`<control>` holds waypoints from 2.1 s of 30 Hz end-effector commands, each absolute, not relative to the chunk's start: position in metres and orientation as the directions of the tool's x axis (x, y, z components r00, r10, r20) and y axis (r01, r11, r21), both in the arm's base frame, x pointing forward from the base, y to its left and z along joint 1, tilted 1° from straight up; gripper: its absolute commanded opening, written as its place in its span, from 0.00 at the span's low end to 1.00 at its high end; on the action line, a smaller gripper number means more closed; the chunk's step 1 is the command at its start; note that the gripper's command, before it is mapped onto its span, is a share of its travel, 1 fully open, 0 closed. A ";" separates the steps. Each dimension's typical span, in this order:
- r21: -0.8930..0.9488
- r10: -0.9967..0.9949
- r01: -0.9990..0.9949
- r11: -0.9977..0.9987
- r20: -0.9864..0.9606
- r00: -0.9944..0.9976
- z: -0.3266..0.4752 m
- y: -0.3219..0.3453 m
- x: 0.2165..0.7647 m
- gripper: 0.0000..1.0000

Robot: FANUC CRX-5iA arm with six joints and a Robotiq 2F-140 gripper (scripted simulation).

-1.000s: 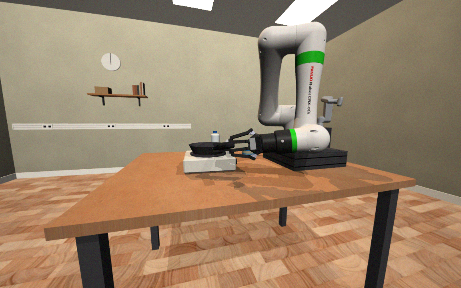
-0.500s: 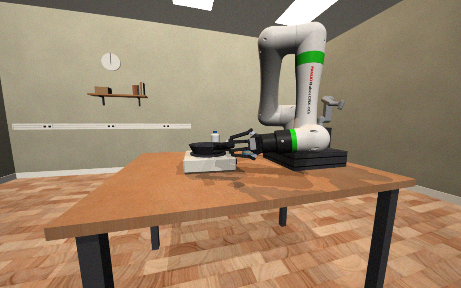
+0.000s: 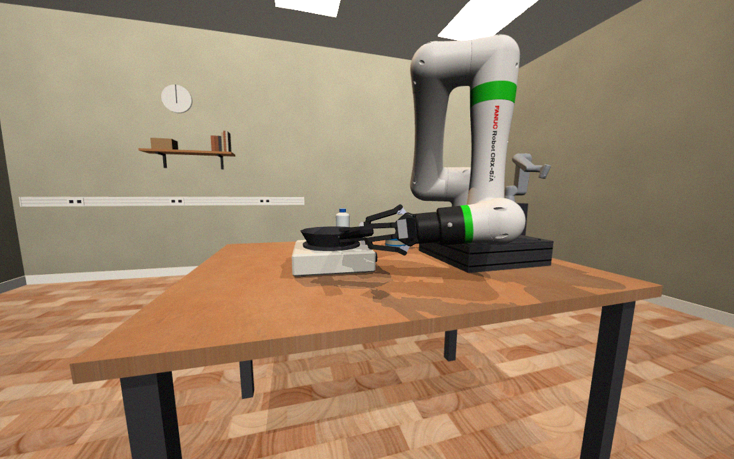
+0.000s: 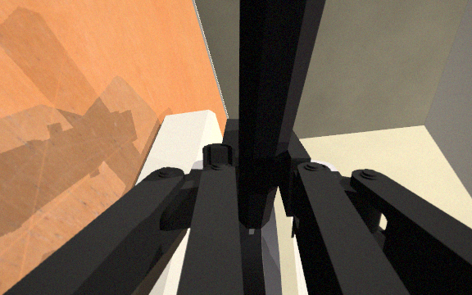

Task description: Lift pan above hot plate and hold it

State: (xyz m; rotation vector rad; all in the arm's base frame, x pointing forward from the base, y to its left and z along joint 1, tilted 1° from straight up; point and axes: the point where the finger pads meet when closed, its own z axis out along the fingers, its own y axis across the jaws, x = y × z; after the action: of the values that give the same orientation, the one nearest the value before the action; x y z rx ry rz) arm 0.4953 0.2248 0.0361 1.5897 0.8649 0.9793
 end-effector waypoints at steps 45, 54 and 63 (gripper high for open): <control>0.976 0.897 0.055 -0.209 0.169 0.408 0.077 0.225 0.496 0.10; 0.976 0.897 0.055 -0.209 0.169 0.408 0.094 0.225 0.496 0.10; 0.976 0.897 0.055 -0.209 0.169 0.408 0.107 0.225 0.496 0.10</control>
State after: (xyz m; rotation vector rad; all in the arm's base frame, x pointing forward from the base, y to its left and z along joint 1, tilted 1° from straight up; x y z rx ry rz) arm 0.4962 0.2244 0.1028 1.5901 0.8653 0.9790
